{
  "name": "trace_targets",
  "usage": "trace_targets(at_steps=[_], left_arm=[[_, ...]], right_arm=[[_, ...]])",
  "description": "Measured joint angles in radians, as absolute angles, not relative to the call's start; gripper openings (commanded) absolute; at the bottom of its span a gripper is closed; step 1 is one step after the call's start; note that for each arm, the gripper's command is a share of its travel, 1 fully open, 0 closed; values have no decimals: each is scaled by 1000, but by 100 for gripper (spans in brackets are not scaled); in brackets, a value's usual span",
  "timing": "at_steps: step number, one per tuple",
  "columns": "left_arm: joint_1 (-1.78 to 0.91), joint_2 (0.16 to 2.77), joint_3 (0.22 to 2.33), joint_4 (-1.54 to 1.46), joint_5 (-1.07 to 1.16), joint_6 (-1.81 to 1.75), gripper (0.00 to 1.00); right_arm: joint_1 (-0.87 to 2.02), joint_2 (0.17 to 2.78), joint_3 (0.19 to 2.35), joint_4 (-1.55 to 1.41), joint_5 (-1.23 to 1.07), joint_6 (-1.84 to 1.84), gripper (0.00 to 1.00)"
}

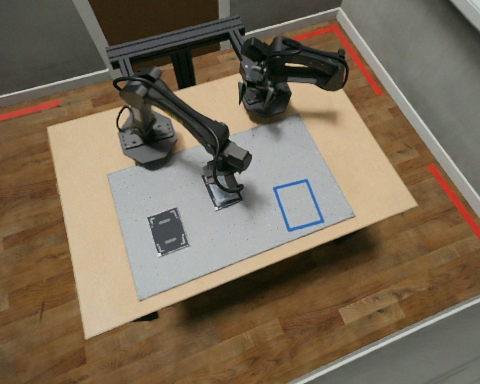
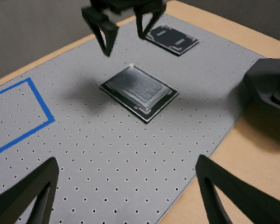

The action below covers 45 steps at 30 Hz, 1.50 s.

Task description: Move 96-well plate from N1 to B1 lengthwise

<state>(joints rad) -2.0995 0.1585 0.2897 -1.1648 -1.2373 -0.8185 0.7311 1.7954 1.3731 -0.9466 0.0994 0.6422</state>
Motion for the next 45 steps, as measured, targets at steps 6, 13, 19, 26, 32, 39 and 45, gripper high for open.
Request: trace_targets(at_steps=[6,13,19,26,32,39,45], left_arm=[[-2099,159,290,-1165,-1237,-818,100],[-2099,229,304,-1153,-1203,-818,100],[-2062,410,379,-1082,-1116,-797,100],[-2028,672,517,-952,-967,-671,100],[-1943,879,609,-779,-809,-496,100],[-1729,1069,676,-611,-646,-324,100],[-1454,1290,764,-466,-503,-187,100]], right_arm=[[731,1809,1383,-1008,99,643,100],[723,1799,1348,-980,125,618,100],[651,1671,1229,-880,193,536,100],[495,1445,1015,-692,221,380,100],[360,1320,889,-538,201,249,100],[252,1258,807,-403,146,147,100],[126,1202,733,-300,91,74,100]])
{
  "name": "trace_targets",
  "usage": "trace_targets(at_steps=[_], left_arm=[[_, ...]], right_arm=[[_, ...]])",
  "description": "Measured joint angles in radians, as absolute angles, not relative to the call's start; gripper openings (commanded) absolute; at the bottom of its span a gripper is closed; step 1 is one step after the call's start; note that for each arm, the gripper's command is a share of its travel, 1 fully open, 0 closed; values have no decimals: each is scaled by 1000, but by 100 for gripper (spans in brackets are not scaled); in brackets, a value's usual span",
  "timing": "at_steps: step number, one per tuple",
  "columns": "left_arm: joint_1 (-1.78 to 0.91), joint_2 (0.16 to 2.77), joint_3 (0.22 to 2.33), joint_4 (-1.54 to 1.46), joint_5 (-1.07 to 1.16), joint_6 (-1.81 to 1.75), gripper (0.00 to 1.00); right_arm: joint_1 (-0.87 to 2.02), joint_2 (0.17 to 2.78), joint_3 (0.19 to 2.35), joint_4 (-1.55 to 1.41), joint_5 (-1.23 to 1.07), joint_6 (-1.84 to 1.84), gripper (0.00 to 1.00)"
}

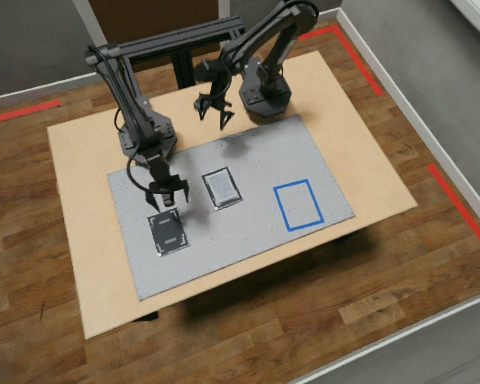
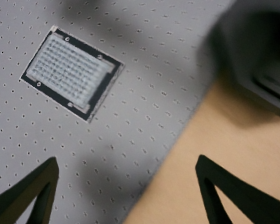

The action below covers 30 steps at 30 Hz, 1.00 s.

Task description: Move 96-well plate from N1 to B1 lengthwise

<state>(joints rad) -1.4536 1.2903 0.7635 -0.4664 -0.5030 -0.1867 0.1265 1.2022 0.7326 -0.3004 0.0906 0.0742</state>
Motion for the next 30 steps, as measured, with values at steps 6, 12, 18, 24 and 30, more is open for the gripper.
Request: trace_targets(at_steps=[6,12,18,24,30], left_arm=[[-1160,1520,852,-328,-373,-67,100],[-960,1659,911,-253,-284,7,100],[-900,1709,933,-226,-250,34,100],[-900,1709,933,-217,-233,42,100],[-900,1709,933,-215,-228,43,100]], right_arm=[[31,1168,680,-223,44,21,100],[-8,1156,659,-178,13,-7,100],[-16,1153,654,-164,0,-19,100],[-16,1153,654,-164,-5,-21,100],[-16,1153,654,-164,-6,-21,100]])
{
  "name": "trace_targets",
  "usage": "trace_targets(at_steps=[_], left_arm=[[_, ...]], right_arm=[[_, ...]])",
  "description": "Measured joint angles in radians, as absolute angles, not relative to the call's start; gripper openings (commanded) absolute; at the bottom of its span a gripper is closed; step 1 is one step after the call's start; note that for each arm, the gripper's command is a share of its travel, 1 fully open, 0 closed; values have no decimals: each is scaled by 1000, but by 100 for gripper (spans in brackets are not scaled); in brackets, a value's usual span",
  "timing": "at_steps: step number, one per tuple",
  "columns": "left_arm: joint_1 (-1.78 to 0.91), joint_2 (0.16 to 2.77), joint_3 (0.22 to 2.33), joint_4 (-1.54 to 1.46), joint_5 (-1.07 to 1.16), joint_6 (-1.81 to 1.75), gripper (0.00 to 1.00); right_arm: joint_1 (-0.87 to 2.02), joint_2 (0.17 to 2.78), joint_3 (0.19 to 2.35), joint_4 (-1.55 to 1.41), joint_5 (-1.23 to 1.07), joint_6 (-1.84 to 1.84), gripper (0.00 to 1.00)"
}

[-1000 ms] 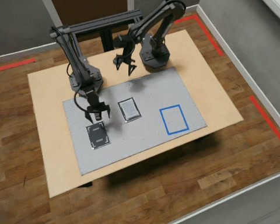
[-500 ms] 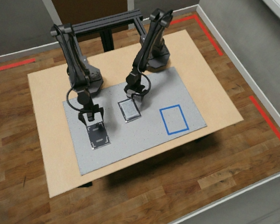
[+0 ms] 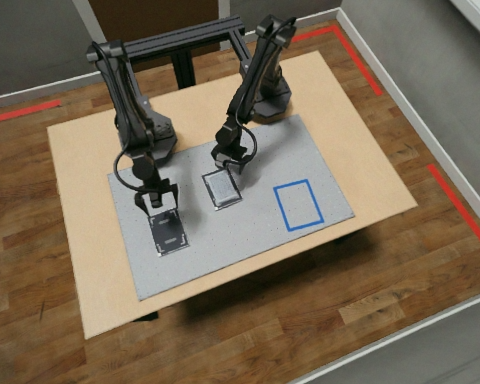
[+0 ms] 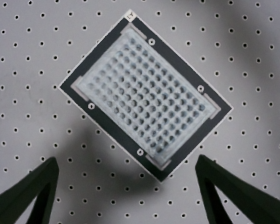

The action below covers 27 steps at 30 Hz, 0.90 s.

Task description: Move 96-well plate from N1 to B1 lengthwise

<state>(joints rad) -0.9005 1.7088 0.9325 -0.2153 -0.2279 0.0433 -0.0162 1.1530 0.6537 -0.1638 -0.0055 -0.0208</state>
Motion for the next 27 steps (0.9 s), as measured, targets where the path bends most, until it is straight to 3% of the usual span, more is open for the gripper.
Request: trace_targets(at_steps=[13,27], left_arm=[[-912,1762,1024,-356,-239,-130,100],[-910,2051,1480,-754,-199,-589,100]], right_arm=[[12,1031,680,-397,-70,-65,100],[155,514,973,-1012,-251,-179,100]])
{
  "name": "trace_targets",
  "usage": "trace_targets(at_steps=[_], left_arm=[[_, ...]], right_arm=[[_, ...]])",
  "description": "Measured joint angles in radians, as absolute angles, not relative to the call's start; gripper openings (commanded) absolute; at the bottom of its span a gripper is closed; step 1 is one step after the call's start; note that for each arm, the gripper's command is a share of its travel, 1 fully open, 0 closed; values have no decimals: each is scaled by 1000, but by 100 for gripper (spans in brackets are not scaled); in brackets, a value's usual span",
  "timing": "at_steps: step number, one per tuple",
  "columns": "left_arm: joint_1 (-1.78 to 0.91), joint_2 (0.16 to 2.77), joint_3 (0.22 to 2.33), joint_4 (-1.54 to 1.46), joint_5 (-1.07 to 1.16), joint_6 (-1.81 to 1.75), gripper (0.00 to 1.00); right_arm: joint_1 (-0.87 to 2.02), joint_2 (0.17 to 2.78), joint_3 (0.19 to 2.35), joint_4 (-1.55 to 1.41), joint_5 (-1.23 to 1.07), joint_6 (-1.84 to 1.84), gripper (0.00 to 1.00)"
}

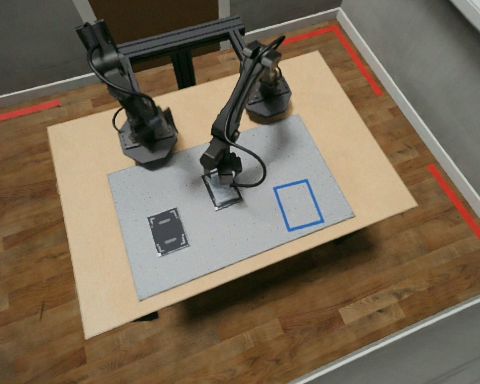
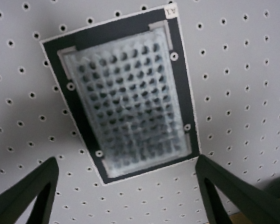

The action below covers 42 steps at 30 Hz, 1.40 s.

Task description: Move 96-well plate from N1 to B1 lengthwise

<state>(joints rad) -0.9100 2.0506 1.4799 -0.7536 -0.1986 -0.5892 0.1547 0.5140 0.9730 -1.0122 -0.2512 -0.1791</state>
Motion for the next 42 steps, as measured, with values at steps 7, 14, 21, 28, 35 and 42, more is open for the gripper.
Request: trace_targets(at_steps=[7,14,21,28,35,42], left_arm=[[-888,2172,1669,-923,-151,-740,100],[-868,2273,1823,-1034,-114,-833,100],[-865,2294,1861,-1069,-109,-851,100],[-865,2295,1864,-1077,-109,-854,100],[-865,2317,1864,-1071,-108,-854,100],[-865,2321,1863,-1052,-107,-854,100]], right_arm=[[238,368,1063,-1279,-288,-208,100],[285,238,1144,-1444,-317,-220,100],[285,233,1153,-1482,-321,-223,100],[285,233,1153,-1490,-322,-224,100],[285,233,1153,-1491,-323,-224,100],[285,233,1153,-1492,-323,-224,100]])
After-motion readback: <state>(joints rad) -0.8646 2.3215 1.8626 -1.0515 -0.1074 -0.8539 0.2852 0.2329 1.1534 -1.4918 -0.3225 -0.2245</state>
